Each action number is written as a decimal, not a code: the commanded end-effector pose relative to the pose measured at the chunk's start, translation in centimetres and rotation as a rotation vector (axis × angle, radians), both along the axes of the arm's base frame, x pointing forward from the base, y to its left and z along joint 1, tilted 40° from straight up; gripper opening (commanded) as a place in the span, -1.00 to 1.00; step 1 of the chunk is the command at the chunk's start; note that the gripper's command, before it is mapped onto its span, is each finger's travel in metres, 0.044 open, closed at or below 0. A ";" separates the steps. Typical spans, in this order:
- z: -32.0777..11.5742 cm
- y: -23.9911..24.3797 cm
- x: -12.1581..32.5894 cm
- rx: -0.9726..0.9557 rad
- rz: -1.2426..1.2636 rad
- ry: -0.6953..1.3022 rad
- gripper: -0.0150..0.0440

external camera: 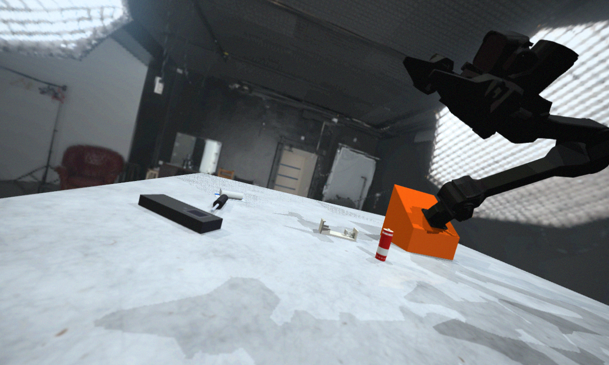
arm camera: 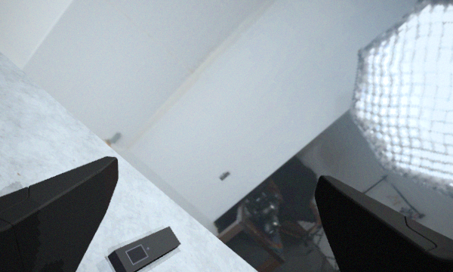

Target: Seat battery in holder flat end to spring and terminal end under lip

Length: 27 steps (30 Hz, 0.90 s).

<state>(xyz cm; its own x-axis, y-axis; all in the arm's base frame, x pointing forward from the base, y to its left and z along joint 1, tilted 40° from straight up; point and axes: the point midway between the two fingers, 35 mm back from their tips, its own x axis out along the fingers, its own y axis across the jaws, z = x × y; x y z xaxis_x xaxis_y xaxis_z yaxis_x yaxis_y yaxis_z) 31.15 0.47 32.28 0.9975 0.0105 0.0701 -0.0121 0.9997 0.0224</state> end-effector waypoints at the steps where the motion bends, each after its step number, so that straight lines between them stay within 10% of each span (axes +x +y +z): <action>1: -0.1 0.0 0.1 -0.006 0.001 0.007 0.78; 15: -17.9 1.7 1.4 -0.552 0.665 0.858 -0.47; 27: -20.7 3.3 -2.7 -0.429 1.223 0.972 -0.49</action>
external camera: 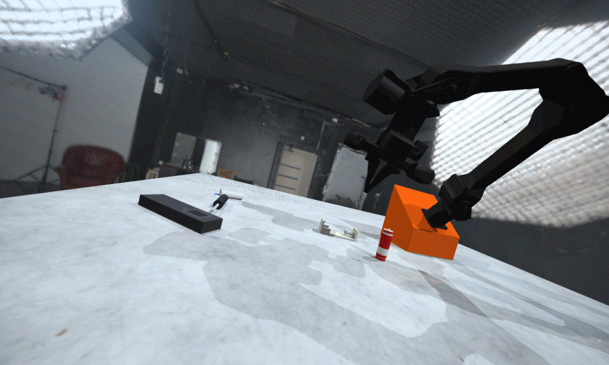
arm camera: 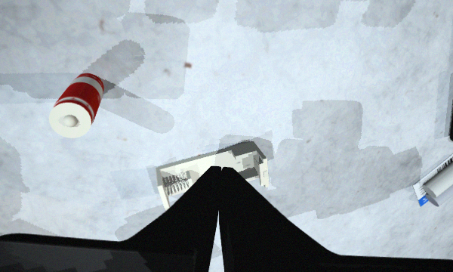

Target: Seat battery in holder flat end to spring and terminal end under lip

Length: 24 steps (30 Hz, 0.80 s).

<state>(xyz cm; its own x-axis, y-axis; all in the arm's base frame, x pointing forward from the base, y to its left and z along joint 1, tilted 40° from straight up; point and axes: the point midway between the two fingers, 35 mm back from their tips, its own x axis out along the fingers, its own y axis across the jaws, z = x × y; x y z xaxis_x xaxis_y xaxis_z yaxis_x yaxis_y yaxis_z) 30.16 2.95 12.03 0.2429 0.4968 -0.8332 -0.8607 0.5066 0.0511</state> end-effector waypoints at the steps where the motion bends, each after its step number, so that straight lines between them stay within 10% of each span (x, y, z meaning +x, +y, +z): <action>1: -0.4 0.8 -1.7 0.150 0.165 0.132 -0.49; 24: -6.4 6.0 -1.5 0.153 0.166 0.131 -0.49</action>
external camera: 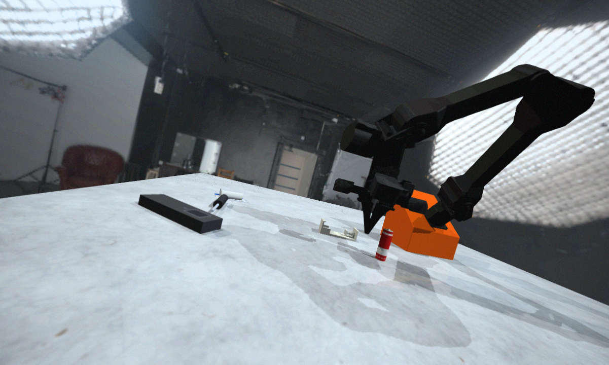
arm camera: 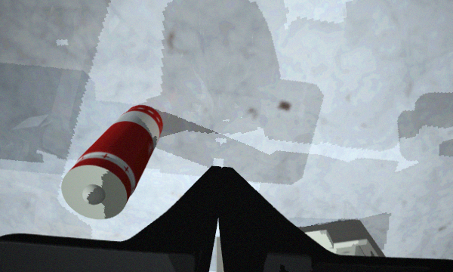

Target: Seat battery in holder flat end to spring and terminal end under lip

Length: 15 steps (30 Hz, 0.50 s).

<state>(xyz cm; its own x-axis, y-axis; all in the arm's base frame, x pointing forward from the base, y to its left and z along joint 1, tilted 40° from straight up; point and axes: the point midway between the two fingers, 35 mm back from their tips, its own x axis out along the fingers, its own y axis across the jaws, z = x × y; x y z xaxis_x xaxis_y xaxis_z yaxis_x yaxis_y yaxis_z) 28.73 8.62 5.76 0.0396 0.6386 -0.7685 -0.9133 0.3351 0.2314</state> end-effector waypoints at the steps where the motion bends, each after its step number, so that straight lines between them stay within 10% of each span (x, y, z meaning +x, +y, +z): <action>1: -0.1 0.4 -0.2 0.007 -0.004 -0.001 -0.49; 15: 0.6 1.3 -2.2 0.007 -0.003 0.000 -0.49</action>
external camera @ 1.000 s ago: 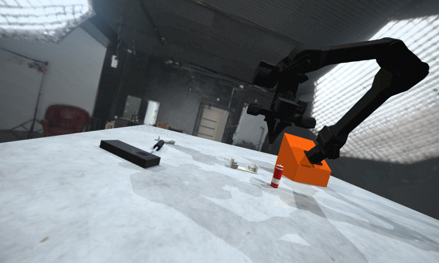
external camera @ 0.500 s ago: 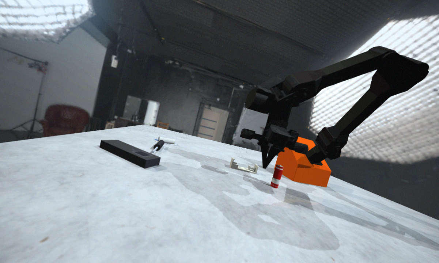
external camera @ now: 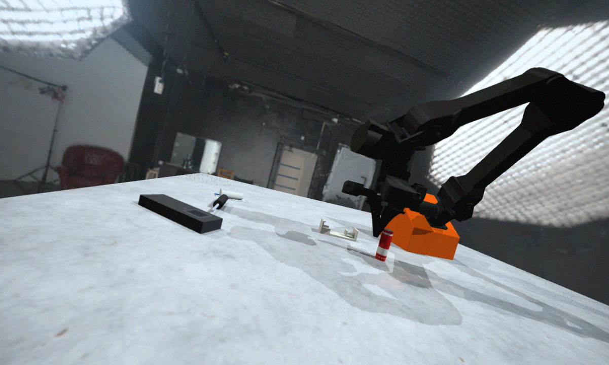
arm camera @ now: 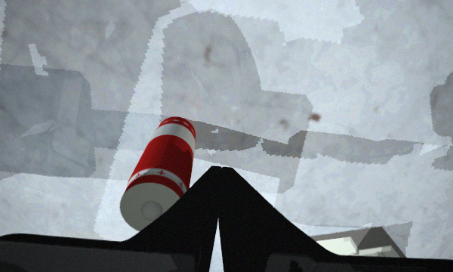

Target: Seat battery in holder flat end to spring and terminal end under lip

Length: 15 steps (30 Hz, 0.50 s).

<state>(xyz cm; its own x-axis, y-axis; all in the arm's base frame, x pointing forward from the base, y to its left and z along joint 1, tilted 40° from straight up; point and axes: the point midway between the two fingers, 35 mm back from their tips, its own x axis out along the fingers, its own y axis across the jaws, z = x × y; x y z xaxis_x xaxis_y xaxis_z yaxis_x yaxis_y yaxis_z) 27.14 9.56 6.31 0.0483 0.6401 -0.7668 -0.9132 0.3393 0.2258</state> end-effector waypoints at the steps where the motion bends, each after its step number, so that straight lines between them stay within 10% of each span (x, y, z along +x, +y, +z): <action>1: 0.1 0.4 -0.8 0.004 0.002 0.008 -0.49; 15: 0.5 1.2 -2.9 0.005 0.002 0.009 -0.49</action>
